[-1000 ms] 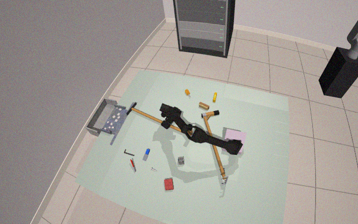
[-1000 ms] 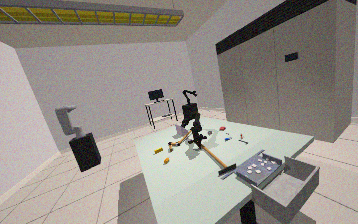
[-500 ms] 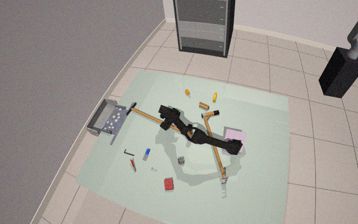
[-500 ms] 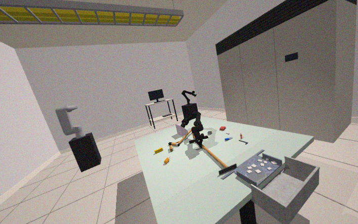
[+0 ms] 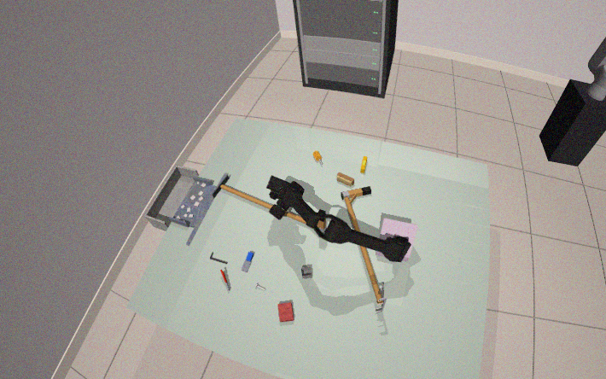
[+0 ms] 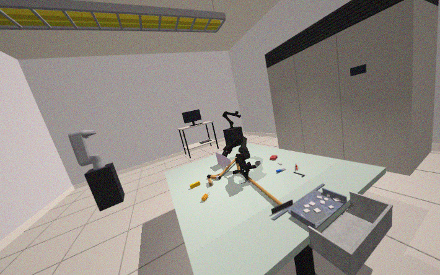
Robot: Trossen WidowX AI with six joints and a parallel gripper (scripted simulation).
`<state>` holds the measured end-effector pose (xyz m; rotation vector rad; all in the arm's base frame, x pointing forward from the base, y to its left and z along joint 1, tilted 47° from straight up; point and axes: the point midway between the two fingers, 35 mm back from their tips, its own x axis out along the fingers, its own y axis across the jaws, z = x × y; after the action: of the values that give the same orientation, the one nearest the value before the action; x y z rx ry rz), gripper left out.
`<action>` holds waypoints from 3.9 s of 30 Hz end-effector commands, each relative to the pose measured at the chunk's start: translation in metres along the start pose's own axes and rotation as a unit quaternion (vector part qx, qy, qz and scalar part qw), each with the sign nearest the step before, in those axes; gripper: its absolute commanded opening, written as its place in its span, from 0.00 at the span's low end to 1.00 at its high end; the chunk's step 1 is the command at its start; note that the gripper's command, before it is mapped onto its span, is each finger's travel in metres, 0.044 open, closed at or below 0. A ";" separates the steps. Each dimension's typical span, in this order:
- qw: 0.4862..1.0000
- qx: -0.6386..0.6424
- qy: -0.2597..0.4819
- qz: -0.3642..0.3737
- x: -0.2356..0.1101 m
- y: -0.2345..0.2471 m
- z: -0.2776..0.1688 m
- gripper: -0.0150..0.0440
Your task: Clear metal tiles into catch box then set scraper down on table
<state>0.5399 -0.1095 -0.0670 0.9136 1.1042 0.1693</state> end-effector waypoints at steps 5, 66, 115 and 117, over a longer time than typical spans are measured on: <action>1.000 -0.003 -0.003 0.001 -0.029 -0.001 0.016 0.25; 1.000 0.001 -0.005 -0.001 -0.079 -0.003 0.034 0.25; 1.000 0.001 -0.005 -0.001 -0.079 -0.003 0.034 0.25; 1.000 0.001 -0.005 -0.001 -0.079 -0.003 0.034 0.25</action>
<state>0.5290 -0.1724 -0.0098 0.9138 1.0957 0.1607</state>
